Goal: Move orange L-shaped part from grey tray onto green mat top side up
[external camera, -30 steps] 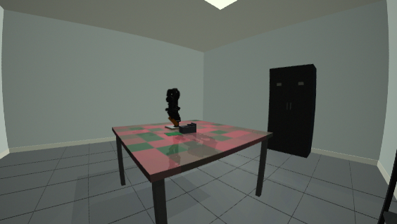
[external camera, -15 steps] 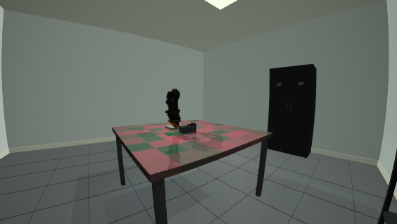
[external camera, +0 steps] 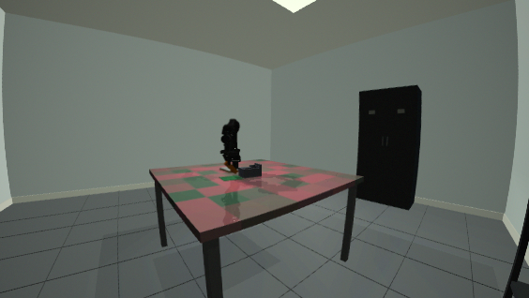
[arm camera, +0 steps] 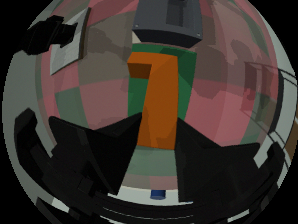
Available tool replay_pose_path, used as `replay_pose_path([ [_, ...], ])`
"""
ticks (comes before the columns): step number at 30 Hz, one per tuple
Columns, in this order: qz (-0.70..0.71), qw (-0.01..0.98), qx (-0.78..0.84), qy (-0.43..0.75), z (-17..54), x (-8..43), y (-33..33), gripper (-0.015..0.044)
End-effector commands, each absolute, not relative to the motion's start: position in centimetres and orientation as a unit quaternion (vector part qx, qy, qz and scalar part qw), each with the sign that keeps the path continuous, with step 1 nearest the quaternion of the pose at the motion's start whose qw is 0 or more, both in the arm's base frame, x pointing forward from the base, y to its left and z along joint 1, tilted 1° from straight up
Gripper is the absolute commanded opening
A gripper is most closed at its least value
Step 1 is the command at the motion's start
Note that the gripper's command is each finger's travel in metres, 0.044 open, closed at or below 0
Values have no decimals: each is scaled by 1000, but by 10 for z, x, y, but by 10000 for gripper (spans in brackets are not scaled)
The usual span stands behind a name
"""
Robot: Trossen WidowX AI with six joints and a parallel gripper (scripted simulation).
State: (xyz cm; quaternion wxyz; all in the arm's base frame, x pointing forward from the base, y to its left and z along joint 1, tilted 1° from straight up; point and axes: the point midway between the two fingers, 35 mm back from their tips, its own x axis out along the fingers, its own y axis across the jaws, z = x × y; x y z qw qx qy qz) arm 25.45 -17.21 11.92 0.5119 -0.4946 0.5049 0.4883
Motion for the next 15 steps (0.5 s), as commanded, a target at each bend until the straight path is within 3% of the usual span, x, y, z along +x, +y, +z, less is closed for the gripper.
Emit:
replay_pose_path([
  [1,490,510,-495,505,113,254,-172,0],
  [15,490,510,-495,505,92,254,-172,0],
])
